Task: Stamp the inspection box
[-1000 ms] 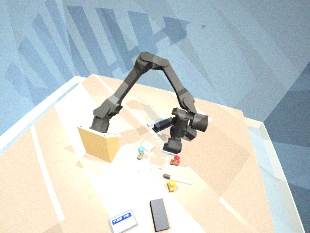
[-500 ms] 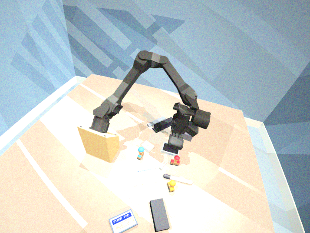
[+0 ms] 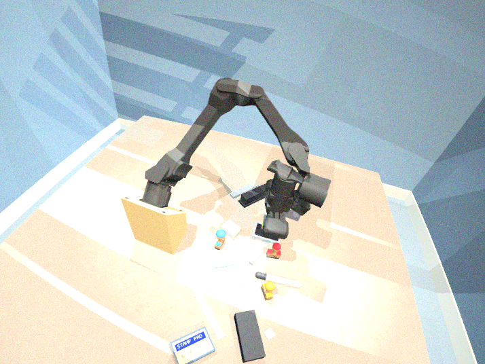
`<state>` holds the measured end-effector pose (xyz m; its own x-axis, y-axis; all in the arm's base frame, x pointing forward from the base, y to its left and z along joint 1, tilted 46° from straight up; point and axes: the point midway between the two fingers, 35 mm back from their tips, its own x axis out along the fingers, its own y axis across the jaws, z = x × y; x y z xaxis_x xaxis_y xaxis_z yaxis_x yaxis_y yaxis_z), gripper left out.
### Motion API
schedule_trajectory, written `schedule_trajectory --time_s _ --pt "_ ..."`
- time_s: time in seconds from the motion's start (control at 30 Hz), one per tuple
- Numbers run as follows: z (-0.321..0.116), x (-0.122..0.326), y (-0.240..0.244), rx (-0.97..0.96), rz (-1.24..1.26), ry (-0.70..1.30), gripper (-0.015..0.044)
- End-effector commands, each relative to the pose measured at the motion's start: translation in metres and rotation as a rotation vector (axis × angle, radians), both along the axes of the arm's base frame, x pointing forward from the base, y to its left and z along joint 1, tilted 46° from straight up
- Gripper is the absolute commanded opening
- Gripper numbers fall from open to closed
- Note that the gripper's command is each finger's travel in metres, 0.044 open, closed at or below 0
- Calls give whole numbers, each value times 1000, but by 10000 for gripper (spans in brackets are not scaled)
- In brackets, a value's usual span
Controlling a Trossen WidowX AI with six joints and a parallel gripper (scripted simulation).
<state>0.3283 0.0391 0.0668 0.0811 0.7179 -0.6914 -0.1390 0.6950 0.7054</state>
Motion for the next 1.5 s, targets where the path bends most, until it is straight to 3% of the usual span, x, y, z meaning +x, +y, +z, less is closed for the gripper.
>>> schedule_trajectory --time_s 0.0,0.87,1.47 --pt "-17 -9 -16 -13 28 -22 0" --pt "-108 -99 -94 -24 304 -280 0" --pt "-116 -98 -88 -24 304 -284 0"
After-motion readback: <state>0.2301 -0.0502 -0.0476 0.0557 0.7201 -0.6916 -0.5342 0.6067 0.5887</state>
